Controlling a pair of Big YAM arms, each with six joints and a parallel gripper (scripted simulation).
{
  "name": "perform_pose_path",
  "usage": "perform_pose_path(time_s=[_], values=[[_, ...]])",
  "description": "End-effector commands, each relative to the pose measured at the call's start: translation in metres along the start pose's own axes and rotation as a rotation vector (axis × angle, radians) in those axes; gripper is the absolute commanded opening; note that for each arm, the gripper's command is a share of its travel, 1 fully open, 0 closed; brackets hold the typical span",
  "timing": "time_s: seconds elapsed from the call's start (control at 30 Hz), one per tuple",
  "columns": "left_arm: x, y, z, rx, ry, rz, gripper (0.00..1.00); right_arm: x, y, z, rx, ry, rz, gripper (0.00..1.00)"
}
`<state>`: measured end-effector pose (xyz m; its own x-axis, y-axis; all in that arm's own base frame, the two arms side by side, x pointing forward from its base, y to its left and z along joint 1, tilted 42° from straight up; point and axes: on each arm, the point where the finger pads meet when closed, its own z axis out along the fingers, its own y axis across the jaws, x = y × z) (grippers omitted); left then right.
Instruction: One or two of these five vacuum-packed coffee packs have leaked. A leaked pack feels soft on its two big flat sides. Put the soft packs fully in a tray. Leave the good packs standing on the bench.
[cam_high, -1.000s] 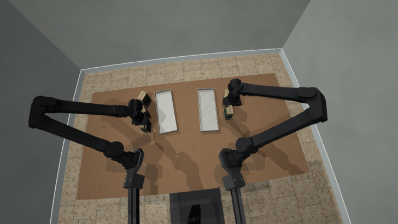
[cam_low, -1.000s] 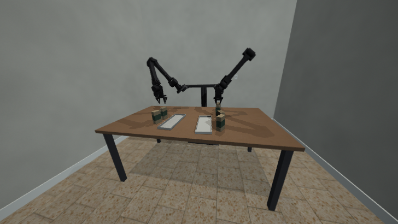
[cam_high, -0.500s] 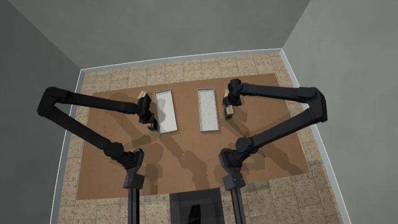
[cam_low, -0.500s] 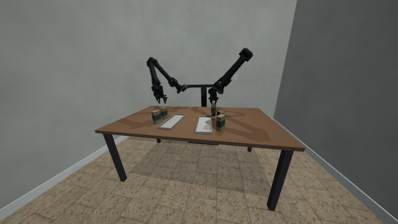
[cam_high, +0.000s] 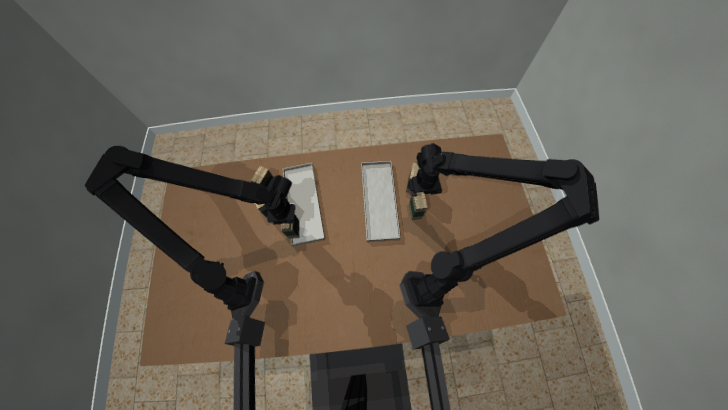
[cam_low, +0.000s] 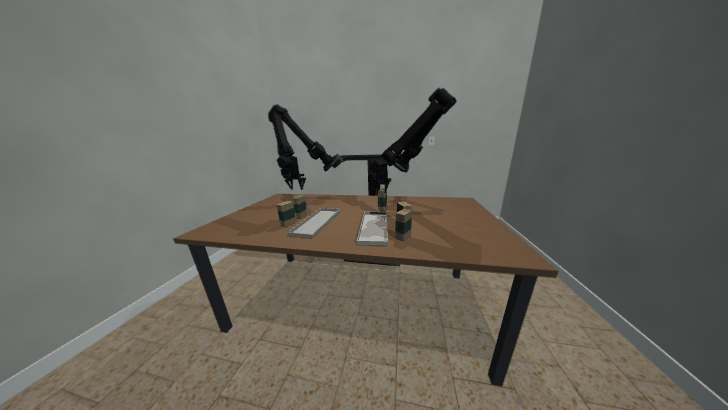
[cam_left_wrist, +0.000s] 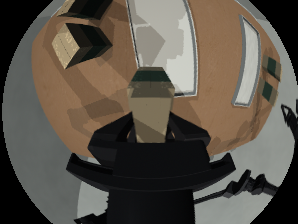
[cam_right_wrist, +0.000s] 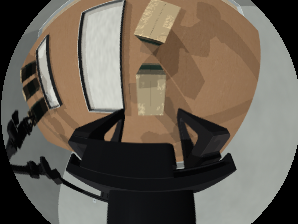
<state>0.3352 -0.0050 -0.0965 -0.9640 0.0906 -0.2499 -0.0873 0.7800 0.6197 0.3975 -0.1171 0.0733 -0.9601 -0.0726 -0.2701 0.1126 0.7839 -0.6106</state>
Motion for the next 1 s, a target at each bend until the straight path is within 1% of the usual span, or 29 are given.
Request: perform_pose_path(time_s=[0.0, 0.23, 0.37, 0.43, 0.97], values=[[-0.009, -0.023, -0.008, 0.005, -0.018, -0.012, 0.23, -0.009, -0.003, -0.006, 0.001, -0.018, 0.013, 0.76], [-0.013, -0.052, -0.008, 0.007, -0.019, -0.012, 0.23, -0.009, -0.003, -0.006, 0.001, -0.018, 0.013, 0.76], [-0.013, -0.058, -0.008, 0.007, -0.019, -0.012, 0.23, -0.009, -0.003, -0.006, 0.001, -0.018, 0.013, 0.76], [-0.023, -0.055, -0.016, 0.018, -0.040, -0.034, 0.23, -0.009, -0.003, -0.006, 0.001, -0.018, 0.013, 0.76], [-0.021, -0.054, -0.016, 0.016, -0.037, -0.031, 0.23, -0.009, -0.003, -0.006, 0.001, -0.018, 0.013, 0.76]])
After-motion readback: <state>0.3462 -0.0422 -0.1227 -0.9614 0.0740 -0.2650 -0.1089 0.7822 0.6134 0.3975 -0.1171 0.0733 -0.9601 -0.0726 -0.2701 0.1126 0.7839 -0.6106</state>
